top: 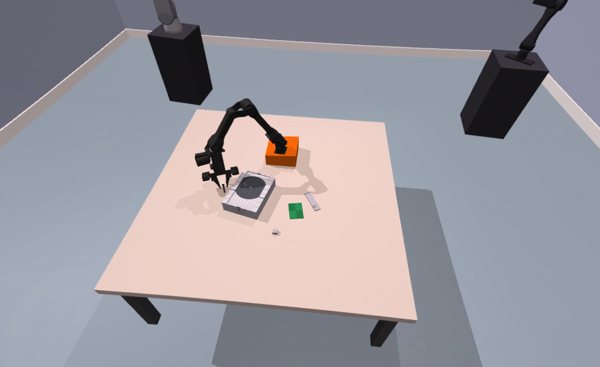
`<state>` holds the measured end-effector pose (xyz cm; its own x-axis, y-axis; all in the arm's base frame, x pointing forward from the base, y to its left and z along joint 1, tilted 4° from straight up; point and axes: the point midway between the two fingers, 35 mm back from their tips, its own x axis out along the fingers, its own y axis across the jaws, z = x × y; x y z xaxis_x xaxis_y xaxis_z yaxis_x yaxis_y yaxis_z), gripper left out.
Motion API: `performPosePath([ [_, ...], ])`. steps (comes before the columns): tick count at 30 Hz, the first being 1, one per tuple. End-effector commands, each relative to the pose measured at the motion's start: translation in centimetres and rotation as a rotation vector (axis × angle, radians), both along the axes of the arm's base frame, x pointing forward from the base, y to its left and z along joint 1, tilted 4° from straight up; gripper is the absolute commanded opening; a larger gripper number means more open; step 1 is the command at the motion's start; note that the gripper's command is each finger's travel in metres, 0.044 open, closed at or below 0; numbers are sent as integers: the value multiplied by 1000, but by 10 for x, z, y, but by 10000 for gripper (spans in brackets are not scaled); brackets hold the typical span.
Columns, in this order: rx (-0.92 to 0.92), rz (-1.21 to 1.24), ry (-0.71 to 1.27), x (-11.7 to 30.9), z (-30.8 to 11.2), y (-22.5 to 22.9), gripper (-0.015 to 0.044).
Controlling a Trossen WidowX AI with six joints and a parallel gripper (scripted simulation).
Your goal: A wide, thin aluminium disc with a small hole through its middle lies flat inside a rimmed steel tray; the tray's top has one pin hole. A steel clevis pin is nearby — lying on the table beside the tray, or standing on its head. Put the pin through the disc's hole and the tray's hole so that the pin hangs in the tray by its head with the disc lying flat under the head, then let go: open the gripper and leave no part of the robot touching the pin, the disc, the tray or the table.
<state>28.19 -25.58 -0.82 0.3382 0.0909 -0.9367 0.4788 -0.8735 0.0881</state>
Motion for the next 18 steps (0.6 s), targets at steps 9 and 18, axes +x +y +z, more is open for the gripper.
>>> performPosePath([
  [9, -2, 6, -11, 1, -7, -1, 160],
  [18, -2, 6, -11, 1, -7, -1, 160],
])
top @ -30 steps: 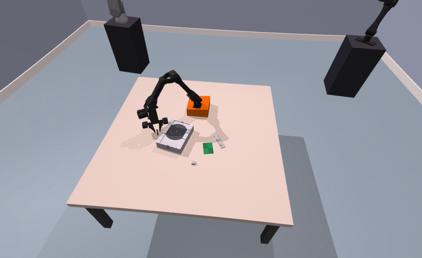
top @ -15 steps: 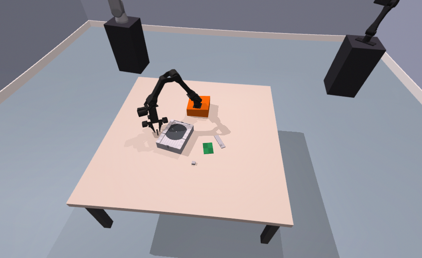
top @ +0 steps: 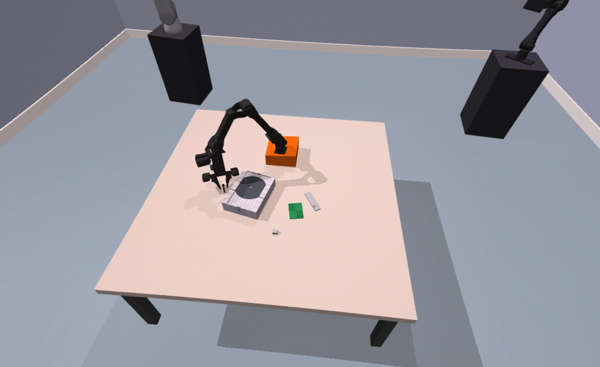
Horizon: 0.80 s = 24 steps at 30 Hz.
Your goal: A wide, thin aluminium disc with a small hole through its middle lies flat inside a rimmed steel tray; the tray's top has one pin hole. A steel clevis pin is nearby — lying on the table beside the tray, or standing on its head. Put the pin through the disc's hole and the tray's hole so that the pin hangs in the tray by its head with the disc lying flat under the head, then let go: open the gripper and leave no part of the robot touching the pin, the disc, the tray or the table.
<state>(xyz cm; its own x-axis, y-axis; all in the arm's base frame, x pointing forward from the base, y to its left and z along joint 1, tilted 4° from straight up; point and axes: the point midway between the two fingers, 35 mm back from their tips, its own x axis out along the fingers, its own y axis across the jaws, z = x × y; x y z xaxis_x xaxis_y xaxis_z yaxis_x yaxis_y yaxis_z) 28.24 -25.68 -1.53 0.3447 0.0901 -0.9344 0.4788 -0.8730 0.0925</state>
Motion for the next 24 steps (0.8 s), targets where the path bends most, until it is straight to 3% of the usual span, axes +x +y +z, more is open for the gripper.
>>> performPosePath([
  [1, 0, 5, -4, 1, 0, 0, 160],
  [3, 0, 5, -4, 1, 0, 0, 160],
  [9, 0, 5, -4, 1, 0, 0, 2],
  [24, -1, 3, -4, 0, 8, 0, 0],
])
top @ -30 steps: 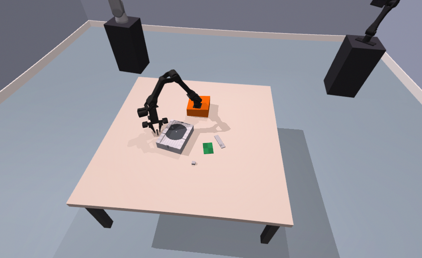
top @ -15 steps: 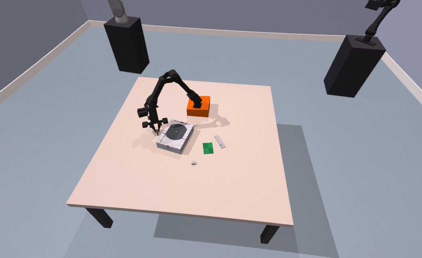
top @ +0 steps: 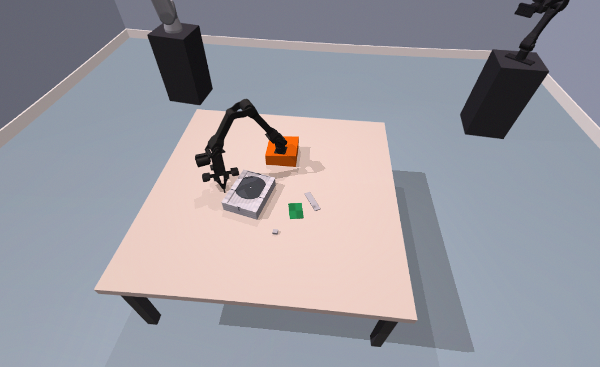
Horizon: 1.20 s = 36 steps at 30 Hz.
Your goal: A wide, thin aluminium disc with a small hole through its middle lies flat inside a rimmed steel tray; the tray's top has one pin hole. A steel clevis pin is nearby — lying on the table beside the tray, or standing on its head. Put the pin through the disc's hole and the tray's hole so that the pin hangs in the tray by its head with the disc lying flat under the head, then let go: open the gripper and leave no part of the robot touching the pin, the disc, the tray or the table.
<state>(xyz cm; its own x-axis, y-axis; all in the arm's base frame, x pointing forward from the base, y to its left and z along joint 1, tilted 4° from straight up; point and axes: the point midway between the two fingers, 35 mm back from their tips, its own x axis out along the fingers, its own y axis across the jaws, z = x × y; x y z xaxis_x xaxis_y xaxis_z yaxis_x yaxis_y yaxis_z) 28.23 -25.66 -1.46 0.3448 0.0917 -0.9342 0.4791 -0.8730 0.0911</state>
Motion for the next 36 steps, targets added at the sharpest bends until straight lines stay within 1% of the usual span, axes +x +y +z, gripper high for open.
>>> performPosePath([
  [1, -3, 2, -3, 0, 12, 0, 0],
  [21, -4, 0, -3, -1, 61, 5, 0],
  [29, -4, 0, -3, -1, 68, 5, 0],
  [30, -2, 10, 0, -1, 62, 6, 0],
  [36, -62, 182, 2, 2, 63, 15, 0],
])
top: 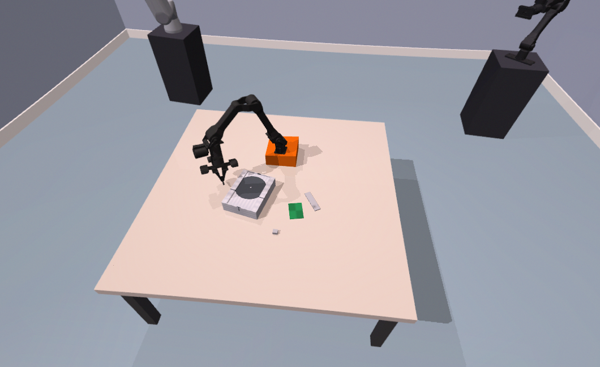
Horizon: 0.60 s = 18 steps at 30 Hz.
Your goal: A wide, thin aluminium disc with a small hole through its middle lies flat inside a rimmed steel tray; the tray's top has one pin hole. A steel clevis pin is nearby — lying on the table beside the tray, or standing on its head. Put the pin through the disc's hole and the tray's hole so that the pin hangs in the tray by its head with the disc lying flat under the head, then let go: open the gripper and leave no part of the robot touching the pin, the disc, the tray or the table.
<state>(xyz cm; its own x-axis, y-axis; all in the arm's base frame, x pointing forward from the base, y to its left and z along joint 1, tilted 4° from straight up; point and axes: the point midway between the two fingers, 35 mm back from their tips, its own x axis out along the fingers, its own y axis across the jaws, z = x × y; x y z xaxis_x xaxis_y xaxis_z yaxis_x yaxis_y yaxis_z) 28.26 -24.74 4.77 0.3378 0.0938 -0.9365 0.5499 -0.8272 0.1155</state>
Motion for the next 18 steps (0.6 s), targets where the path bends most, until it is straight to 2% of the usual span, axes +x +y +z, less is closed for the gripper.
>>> performPosePath([
  [1, -45, 131, 4, 3, 0, 7, 0],
  [18, -221, 686, 8, 11, 3, 35, 0],
])
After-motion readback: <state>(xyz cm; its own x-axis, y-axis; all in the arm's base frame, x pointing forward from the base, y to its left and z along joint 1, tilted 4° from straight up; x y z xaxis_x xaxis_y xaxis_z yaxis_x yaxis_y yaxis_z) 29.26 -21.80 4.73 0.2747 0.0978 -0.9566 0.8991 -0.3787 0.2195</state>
